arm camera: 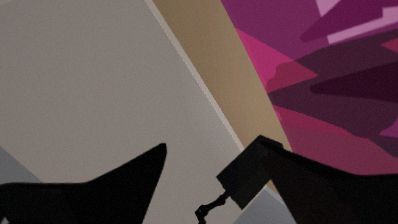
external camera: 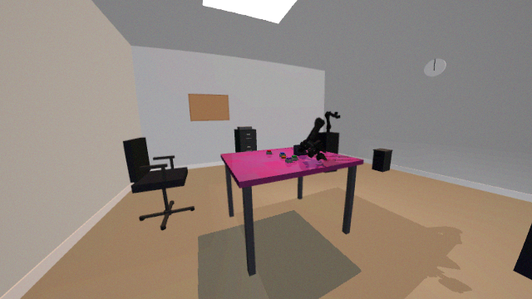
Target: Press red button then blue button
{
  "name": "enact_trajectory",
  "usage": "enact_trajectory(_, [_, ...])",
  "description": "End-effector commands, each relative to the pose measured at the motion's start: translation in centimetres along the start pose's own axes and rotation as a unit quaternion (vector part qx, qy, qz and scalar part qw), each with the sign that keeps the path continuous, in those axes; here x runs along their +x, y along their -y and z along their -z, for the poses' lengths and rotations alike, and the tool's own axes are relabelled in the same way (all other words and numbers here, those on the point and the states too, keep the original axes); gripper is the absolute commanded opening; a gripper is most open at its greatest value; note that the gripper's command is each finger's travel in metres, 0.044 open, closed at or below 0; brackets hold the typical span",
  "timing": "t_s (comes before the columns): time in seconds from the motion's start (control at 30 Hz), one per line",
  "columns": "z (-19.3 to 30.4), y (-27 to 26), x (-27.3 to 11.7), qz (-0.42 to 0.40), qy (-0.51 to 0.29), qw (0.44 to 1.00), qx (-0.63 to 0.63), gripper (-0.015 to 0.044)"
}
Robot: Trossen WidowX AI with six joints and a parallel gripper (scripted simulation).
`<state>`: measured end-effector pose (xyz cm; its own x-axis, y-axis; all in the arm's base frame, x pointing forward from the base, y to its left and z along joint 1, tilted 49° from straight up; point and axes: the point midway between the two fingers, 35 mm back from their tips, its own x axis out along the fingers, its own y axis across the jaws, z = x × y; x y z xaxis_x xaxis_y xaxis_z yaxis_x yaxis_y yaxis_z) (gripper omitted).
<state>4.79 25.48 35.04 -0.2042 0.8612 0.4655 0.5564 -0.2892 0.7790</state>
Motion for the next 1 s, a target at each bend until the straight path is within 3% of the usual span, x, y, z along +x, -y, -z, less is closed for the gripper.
enact_trajectory(0.0, [-0.2,-0.1,0.0,0.000,0.004,1.000,-0.003,0.0400])
enact_trajectory(0.17, [-7.6,-2.1,0.0,0.016,0.132,0.986,-0.104,0.0400])
enact_trajectory(0.23, [-12.2,-3.4,-1.0,0.038,0.207,0.965,-0.159,0.0400])
enact_trajectory(0.47, [-22.1,-6.1,-6.3,0.126,0.361,0.887,-0.259,0.0400])
enact_trajectory(0.7, [-29.6,-7.1,-14.3,0.259,0.450,0.801,-0.299,0.0400])
enact_trajectory(0.97, [-34.5,-6.9,-25.2,0.409,0.484,0.716,-0.292,0.0400])
